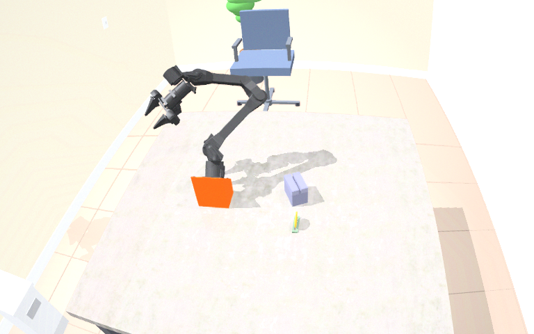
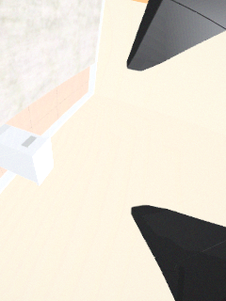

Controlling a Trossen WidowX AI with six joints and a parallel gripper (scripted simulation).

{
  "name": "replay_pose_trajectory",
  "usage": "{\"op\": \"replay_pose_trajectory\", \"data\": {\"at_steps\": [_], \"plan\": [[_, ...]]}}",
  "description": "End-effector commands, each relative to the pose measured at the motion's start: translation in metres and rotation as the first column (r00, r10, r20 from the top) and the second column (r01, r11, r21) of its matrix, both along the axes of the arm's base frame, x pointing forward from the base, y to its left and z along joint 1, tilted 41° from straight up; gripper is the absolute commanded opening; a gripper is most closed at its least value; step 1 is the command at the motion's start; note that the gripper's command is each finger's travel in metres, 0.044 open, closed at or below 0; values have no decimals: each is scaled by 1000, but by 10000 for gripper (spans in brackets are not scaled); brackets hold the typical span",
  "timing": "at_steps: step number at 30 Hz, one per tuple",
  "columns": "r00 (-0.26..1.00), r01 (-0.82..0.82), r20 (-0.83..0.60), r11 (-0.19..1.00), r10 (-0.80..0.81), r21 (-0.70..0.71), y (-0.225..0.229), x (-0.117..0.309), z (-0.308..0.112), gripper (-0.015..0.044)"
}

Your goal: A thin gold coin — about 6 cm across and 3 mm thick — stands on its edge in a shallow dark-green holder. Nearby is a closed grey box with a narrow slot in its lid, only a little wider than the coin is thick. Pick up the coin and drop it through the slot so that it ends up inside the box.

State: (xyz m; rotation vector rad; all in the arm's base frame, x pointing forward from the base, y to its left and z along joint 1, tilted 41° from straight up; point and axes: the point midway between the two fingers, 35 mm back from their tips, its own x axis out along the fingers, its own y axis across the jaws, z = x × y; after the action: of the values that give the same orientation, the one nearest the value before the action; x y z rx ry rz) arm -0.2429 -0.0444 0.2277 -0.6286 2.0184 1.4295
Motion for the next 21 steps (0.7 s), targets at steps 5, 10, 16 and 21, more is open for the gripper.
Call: {"op": "replay_pose_trajectory", "data": {"at_steps": [5, 10, 16, 21], "plan": [[966, -252, 78, 967, 248, 44, -49, 5, -12, 269], [806, -579, 202, 812, 556, 76, -117, 25, -31, 161], [431, -897, 356, 435, 829, 75, -192, 82, -61, 161], [60, -998, 451, 54, 890, 24, -238, 149, -85, 161]]}}
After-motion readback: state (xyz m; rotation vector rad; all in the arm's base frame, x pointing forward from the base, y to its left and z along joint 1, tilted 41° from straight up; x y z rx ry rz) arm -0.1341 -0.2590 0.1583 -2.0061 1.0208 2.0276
